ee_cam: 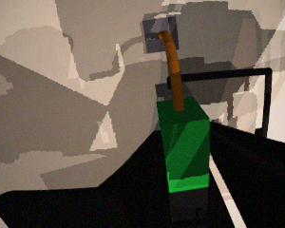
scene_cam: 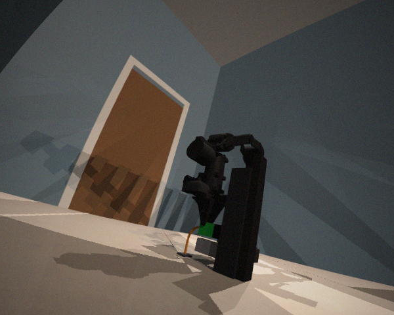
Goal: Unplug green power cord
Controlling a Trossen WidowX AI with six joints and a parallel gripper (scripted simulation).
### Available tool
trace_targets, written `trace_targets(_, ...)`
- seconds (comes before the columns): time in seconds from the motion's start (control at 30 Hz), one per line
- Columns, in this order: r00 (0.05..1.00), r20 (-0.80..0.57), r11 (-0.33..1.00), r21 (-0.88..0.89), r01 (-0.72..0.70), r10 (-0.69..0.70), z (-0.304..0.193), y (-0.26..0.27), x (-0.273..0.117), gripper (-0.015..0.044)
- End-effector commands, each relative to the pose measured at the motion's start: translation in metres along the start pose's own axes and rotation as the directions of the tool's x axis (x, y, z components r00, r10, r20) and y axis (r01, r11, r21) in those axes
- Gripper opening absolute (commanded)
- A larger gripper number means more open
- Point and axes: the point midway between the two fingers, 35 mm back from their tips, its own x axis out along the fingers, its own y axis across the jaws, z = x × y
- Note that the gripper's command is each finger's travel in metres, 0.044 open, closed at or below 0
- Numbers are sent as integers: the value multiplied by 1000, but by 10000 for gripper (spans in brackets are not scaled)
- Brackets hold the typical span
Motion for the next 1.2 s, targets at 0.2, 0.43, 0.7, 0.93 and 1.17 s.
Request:
trace_targets(0.2, 998, 69, 999, 36, -6, 3, 41, 0, -4, 0)
trace_targets(0.43, 998, 70, 999, 36, -5, 3, 52, -2, -6, 0)
trace_targets(0.7, 998, 69, 999, 38, -3, 1, 43, -4, -4, 184)
trace_targets(0.93, 998, 69, 999, 38, -4, 1, 45, -4, -5, 367)
trace_targets(1.17, 997, 74, 999, 38, -3, 1, 100, -6, -20, 440)
